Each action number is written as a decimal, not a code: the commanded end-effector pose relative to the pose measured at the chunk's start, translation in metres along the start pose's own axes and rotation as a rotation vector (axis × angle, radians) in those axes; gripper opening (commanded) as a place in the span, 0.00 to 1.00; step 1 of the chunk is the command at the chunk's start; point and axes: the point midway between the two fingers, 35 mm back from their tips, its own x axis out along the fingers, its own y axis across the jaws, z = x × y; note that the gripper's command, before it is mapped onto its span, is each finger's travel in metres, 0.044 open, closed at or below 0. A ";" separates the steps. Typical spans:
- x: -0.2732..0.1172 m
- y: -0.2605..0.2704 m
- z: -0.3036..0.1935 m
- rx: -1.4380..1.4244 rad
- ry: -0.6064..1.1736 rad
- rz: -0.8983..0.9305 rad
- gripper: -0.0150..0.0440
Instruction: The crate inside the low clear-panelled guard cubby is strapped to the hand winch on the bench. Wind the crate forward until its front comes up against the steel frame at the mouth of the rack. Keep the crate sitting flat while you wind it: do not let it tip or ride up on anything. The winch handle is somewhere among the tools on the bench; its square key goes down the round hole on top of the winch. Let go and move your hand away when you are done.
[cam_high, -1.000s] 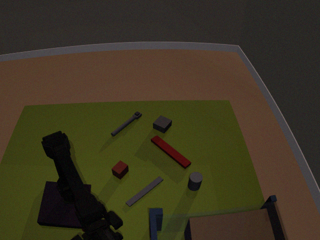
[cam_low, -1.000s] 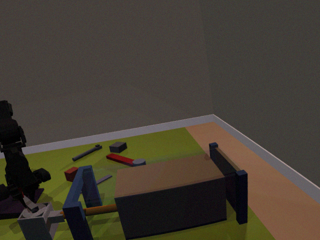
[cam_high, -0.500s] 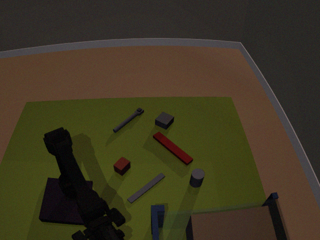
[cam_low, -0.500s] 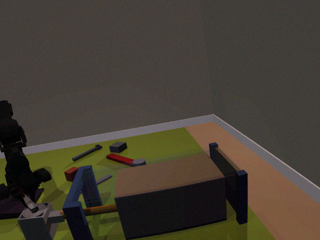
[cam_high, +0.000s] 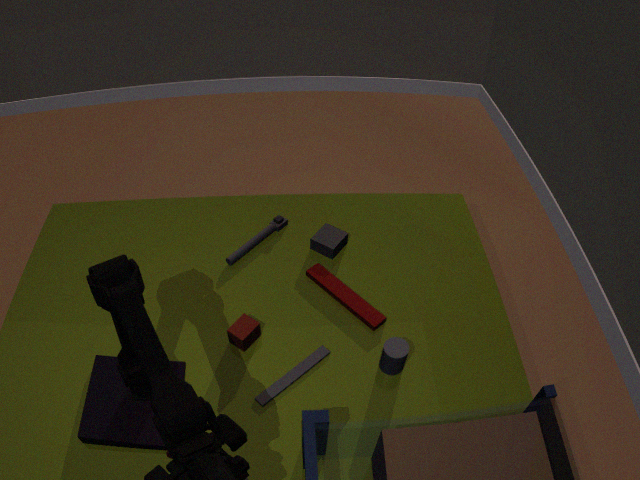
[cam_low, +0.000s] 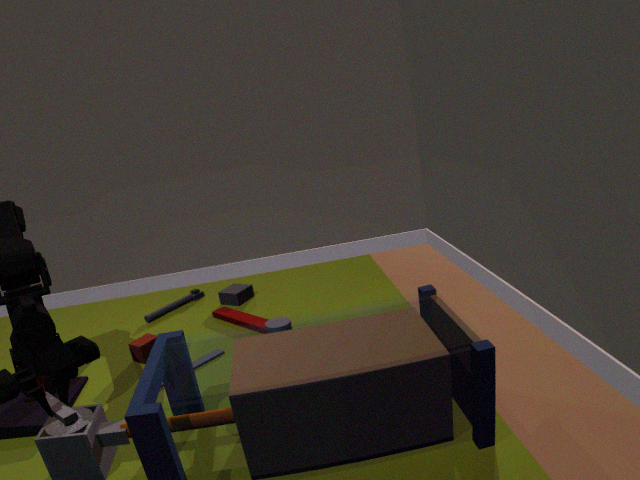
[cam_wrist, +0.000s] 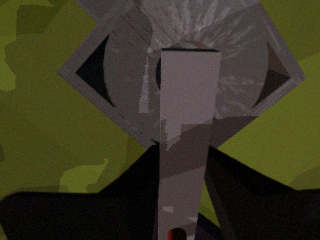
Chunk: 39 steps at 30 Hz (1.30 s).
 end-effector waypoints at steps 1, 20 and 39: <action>0.004 -0.002 0.000 -0.025 0.007 -0.009 0.25; 0.004 0.001 0.000 0.038 0.008 -0.004 0.25; 0.000 0.001 0.000 0.050 0.003 -0.004 0.61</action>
